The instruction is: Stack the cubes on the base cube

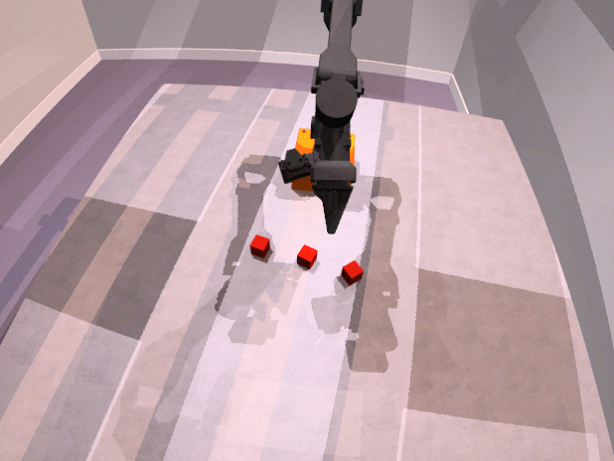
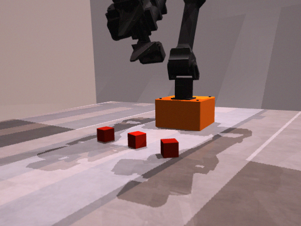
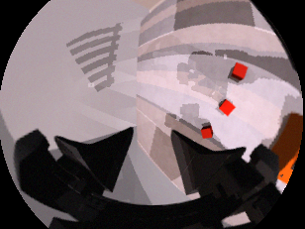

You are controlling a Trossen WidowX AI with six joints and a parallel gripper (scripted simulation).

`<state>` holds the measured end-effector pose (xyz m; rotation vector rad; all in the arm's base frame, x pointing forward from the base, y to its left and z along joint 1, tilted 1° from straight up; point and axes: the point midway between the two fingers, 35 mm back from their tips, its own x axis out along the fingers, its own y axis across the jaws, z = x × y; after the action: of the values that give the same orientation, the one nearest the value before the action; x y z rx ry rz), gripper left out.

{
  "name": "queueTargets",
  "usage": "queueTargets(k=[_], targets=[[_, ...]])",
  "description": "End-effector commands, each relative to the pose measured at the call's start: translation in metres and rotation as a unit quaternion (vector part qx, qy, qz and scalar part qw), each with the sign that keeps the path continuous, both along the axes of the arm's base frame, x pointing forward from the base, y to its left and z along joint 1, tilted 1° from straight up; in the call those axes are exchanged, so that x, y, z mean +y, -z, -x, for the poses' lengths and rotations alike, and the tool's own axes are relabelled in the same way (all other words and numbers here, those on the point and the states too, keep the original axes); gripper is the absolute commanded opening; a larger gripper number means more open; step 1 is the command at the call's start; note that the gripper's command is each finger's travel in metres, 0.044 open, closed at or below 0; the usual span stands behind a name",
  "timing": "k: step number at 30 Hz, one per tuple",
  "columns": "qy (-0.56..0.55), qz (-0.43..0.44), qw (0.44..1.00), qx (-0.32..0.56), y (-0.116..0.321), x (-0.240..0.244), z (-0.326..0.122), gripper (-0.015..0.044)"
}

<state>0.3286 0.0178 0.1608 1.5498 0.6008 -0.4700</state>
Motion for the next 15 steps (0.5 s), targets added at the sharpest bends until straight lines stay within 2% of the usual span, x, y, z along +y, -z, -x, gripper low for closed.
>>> queueTargets(k=[1,8,15], targets=[[-0.047,0.081,0.995,0.017,0.006,-0.012,-0.001,0.0265],[-0.152,0.217,0.963,0.058,0.02,-0.031,0.001,0.0265],[-0.268,0.329,0.9,0.098,0.033,-0.049,0.006,0.0265]])
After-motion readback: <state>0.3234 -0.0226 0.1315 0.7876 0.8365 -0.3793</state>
